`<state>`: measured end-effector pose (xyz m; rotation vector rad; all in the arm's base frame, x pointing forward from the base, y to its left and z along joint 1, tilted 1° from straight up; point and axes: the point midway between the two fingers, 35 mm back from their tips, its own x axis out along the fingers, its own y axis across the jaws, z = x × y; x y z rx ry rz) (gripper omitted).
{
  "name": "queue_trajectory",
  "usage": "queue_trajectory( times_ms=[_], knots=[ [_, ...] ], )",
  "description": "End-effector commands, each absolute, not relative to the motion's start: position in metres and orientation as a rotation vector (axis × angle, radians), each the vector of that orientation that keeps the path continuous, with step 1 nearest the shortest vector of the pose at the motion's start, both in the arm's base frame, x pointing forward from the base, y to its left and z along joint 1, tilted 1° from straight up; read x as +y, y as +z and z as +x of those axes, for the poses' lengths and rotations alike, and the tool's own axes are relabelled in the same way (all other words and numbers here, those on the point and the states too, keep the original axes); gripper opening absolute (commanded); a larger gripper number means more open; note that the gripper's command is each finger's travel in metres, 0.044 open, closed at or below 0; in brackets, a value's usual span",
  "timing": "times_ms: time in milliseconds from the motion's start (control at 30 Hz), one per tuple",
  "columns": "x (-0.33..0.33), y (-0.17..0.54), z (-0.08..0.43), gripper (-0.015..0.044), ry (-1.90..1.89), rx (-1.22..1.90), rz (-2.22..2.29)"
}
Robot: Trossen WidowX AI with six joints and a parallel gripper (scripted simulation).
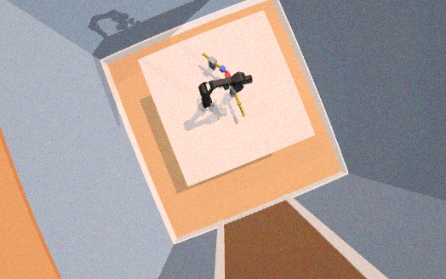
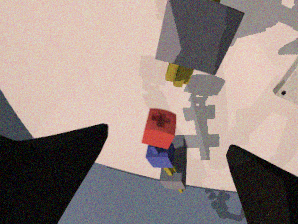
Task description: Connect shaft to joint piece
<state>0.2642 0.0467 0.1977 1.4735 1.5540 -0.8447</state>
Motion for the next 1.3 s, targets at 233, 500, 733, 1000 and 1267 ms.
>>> queue_trajectory(
  times_ms=[233, 500, 733, 1000, 1267],
  knots=[
    [0.04, 0.195, 0.264, 0.044, -0.882, 1.553, 1.581],
    [-0.037, 0.195, 0.283, 0.044, -0.859, 1.429, 1.573],
    [-0.149, 0.193, 0.276, 0.044, -0.88, 1.294, 1.574],
    [-0.2, 0.191, 0.258, 0.044, -0.89, 1.244, 1.568],
    [-0.197, 0.157, 0.262, 0.044, -1.008, 1.187, 1.4]
  ],
)
